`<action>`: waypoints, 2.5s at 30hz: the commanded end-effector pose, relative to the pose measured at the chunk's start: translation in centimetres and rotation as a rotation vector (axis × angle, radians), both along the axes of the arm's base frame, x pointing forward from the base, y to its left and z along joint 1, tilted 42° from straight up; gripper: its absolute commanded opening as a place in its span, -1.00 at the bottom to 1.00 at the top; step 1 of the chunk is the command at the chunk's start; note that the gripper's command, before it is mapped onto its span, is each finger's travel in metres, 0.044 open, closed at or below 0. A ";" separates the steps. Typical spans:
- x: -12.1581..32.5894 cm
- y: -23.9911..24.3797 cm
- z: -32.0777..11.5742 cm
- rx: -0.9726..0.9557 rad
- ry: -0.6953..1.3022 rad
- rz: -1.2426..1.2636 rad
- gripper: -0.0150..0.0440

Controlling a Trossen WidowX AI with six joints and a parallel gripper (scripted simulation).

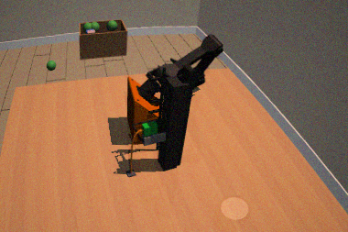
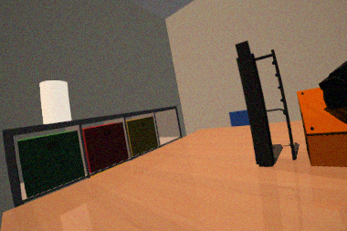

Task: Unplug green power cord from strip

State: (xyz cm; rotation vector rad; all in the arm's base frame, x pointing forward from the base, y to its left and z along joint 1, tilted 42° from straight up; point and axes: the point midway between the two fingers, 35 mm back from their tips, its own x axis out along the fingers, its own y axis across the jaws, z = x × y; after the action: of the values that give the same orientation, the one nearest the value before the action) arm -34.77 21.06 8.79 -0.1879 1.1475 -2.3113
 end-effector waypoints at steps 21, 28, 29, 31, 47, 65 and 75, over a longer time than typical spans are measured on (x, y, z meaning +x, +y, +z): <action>15.3 18.1 9.0 0.000 -0.149 -0.830 0.05; 23.1 21.6 12.2 -0.023 -0.159 -1.136 0.05; 24.6 22.0 12.6 -0.033 -0.163 -1.186 0.05; 27.9 22.7 13.1 -0.070 -0.171 -1.292 0.05; 50.7 19.7 11.6 -0.592 -0.135 -1.922 0.05; 68.4 0.7 0.7 -1.965 0.389 -2.335 0.05; 70.2 -13.9 -4.0 -2.817 1.134 -2.050 0.05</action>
State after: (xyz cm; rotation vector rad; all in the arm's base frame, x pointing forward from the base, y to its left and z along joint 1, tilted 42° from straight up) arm 35.48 12.47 6.48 0.2485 1.2542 0.7261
